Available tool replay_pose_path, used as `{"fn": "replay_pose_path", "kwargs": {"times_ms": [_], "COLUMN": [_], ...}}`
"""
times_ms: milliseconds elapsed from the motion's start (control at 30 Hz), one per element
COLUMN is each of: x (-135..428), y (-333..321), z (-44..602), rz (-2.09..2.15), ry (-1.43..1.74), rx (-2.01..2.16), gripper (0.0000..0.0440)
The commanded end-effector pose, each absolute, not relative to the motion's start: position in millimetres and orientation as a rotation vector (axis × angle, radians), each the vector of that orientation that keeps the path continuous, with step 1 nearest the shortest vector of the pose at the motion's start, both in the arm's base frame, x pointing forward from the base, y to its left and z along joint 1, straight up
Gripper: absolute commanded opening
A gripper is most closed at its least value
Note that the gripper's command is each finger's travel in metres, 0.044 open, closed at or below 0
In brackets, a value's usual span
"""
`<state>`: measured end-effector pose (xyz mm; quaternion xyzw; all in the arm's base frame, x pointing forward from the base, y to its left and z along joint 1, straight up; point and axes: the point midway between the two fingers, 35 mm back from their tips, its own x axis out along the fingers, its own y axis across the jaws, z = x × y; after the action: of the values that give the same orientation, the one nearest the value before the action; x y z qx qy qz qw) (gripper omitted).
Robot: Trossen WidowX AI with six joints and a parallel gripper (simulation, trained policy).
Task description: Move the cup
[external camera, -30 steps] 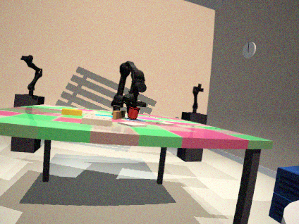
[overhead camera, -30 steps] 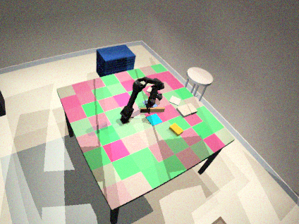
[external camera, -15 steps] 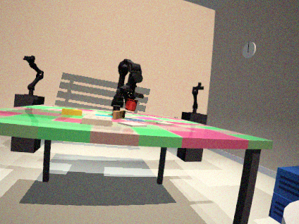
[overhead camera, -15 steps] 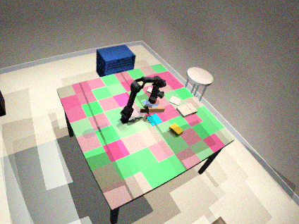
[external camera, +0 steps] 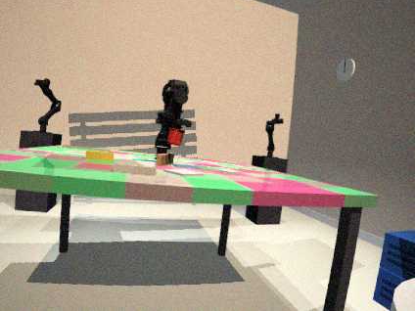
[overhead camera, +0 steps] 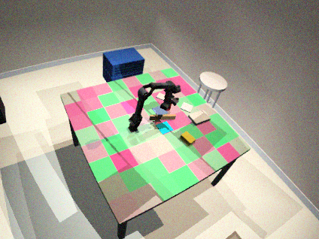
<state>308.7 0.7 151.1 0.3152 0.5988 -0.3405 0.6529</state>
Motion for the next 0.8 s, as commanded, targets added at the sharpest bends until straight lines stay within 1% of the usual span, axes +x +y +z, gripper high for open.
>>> {"fn": "replay_pose_path", "kwargs": {"times_ms": [0,767], "x": [310,298], "y": [-11,-74], "z": [155,146], "rz": [-0.787,-0.877], "ry": [1.325,1.191], "rx": [0.744,0.852], "gripper": [0.0,0.0]}}
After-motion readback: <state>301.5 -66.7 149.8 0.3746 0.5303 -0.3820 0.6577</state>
